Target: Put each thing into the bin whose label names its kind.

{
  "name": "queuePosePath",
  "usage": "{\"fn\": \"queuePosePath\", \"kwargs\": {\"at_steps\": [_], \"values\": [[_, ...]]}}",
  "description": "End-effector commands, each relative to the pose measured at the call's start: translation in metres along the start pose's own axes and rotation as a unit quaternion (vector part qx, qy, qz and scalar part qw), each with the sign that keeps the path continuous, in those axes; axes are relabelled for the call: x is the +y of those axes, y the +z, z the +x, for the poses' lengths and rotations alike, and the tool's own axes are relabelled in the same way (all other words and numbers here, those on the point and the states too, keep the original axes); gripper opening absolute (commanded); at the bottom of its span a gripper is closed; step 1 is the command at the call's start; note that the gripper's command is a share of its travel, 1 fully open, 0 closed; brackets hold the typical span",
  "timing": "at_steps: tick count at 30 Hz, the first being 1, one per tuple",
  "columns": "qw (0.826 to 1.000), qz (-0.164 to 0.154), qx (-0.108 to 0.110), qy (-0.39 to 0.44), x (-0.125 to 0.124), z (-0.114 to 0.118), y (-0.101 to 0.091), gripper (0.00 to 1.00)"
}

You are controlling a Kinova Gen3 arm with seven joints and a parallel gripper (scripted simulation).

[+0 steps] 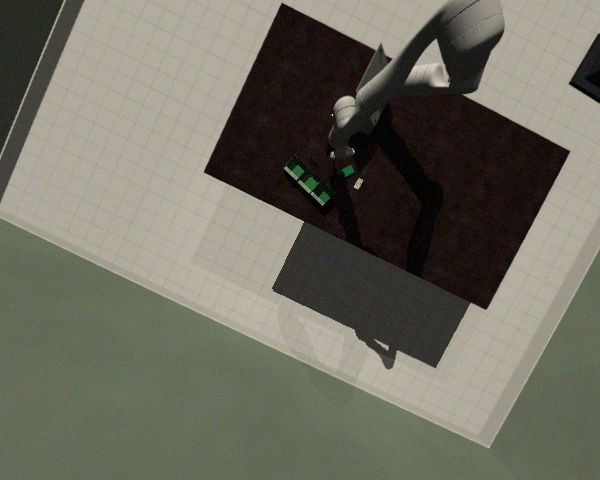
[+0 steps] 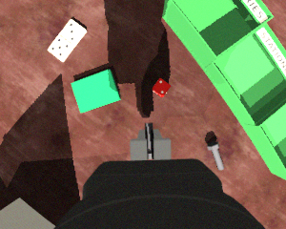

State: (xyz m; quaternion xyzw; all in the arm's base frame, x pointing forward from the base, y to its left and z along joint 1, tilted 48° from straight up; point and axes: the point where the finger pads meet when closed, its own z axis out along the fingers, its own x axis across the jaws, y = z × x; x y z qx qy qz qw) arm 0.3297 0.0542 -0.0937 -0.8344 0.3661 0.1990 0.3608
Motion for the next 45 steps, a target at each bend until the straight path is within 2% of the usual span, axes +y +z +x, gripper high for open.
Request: {"fn": "queuePosePath", "kwargs": {"at_steps": [1, 3, 6, 23, 25, 30, 35, 37, 45], "values": [[1.0, 0.001, 0.01, -0.001, -0.001, 0.006, -0.016, 0.0], [1.0, 0.001, 0.01, -0.001, -0.001, 0.006, -0.016, 0.0], [1.0, 0.001, 0.01, -0.001, -0.001, 0.005, -0.026, 0.0], [1.0, 0.001, 0.01, -0.001, -0.001, 0.005, -0.026, 0.0], [1.0, 0.001, 0.01, -0.001, -0.001, 0.005, -0.034, 0.0], [1.0, 0.001, 0.01, -0.001, -0.001, 0.005, -0.035, 0.0], [1.0, 0.001, 0.01, -0.001, 0.0, 0.035, -0.035, 0.0], [1.0, 0.001, 0.01, -0.001, 0.0, 0.035, -0.035, 0.0], [1.0, 0.001, 0.01, -0.001, 0.002, 0.083, -0.036, 0.0]]}}
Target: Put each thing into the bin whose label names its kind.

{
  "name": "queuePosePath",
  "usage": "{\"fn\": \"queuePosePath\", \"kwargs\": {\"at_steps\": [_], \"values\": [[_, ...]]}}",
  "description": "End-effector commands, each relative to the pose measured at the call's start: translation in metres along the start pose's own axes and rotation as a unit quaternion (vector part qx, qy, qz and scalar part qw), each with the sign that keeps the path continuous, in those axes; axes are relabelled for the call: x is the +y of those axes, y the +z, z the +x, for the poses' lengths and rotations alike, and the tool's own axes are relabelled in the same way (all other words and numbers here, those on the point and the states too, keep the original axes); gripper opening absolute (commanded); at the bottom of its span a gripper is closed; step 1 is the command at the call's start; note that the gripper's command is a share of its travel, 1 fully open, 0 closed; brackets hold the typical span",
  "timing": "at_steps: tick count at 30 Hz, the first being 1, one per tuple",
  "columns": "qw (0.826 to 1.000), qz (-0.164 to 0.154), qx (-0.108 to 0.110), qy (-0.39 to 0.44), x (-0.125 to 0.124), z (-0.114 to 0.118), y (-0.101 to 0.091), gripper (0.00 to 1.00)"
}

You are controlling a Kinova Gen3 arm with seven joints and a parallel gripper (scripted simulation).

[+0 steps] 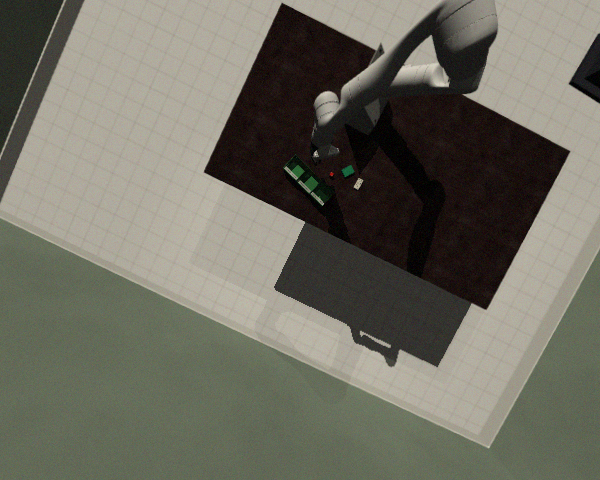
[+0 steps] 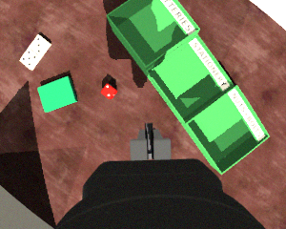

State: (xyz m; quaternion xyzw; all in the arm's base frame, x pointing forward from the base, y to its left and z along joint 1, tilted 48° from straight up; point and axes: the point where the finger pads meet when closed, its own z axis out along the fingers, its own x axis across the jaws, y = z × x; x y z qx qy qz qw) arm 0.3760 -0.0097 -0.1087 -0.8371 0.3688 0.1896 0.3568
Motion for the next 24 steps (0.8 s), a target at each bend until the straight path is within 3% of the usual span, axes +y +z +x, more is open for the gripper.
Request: {"fn": "queuePosePath", "kwargs": {"at_steps": [1, 7, 9, 15, 24], "values": [[1.0, 0.001, -0.001, 0.001, 0.0, 0.019, 0.005, 0.0], [0.989, 0.002, -0.001, -0.148, 0.001, 0.055, 0.005, 0.0], [0.989, 0.002, -0.001, -0.148, 0.001, 0.055, 0.005, 0.0], [0.959, 0.002, 0.001, -0.284, 0.003, 0.091, 0.005, 0.0], [0.955, 0.002, 0.0, -0.296, 0.024, 0.108, 0.005, 0.0]]}}
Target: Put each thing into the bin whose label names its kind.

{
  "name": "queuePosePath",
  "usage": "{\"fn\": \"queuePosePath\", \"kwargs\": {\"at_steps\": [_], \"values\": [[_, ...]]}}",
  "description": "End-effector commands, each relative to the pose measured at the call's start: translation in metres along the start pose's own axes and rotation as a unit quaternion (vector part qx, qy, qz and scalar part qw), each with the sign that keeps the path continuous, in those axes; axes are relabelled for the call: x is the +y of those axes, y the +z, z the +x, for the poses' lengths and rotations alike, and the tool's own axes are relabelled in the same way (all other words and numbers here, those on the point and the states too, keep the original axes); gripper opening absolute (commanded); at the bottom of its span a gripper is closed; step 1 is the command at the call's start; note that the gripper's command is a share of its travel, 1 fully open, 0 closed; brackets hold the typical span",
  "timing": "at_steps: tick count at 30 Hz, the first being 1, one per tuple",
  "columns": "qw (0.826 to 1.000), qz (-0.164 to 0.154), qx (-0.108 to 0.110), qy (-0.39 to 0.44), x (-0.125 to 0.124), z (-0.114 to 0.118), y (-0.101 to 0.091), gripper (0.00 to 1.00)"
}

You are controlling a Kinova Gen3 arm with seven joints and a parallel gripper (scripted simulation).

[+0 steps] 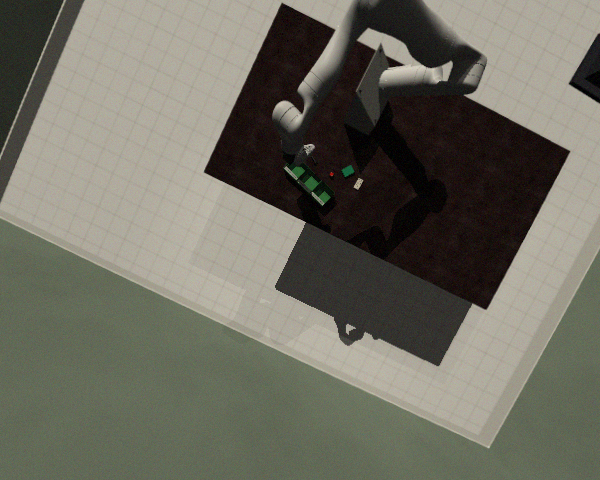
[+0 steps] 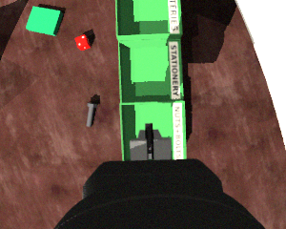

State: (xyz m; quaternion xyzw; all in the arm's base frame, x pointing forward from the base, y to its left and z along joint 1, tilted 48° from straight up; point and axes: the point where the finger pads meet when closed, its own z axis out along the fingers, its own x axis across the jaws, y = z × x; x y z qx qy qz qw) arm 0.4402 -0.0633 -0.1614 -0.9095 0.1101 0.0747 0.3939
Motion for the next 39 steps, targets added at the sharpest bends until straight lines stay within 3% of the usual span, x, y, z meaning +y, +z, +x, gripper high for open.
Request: {"fn": "queuePosePath", "kwargs": {"at_steps": [1, 16, 39], "values": [[1.0, 0.004, -0.003, -0.005, 0.024, -0.005, 0.013, 0.0], [1.0, 0.004, -0.003, -0.005, 0.005, -0.002, 0.012, 0.0], [1.0, 0.004, -0.003, -0.005, 0.002, -0.001, 0.012, 0.0]]}}
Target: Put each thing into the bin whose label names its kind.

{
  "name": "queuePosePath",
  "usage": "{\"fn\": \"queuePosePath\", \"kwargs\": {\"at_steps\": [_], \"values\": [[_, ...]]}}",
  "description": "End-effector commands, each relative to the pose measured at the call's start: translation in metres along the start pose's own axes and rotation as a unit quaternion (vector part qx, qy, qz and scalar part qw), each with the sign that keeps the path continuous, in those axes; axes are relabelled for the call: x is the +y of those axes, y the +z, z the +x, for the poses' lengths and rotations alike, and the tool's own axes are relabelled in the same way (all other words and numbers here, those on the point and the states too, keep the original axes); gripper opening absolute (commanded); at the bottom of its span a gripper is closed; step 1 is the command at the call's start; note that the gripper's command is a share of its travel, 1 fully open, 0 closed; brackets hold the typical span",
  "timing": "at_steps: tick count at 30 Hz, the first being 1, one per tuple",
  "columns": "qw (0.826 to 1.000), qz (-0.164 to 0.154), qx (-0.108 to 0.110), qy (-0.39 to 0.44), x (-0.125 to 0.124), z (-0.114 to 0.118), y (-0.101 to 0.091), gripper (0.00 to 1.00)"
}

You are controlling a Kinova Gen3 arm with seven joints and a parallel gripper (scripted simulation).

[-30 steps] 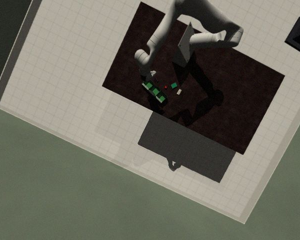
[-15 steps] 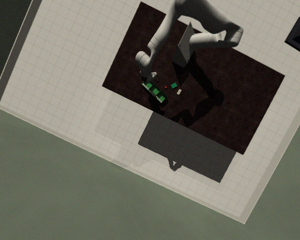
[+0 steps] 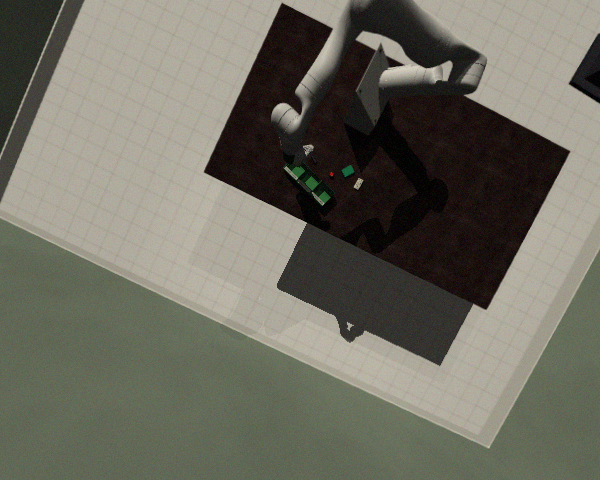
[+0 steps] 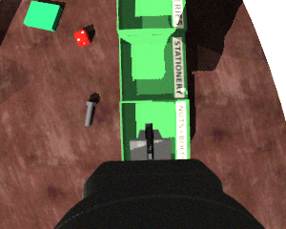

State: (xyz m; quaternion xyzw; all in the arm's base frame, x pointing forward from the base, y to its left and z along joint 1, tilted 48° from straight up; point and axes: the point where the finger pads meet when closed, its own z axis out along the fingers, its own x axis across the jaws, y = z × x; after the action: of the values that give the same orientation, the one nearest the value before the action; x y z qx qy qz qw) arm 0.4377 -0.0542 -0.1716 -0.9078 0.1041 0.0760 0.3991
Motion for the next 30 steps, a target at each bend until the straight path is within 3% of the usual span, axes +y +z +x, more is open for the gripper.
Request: {"fn": "queuePosePath", "kwargs": {"at_steps": [1, 30], "values": [[1.0, -0.001, 0.001, 0.0, 0.0, 0.001, -0.001, 0.0], [1.0, -0.001, 0.001, 0.0, 0.0, 0.001, 0.05, 0.0]]}}
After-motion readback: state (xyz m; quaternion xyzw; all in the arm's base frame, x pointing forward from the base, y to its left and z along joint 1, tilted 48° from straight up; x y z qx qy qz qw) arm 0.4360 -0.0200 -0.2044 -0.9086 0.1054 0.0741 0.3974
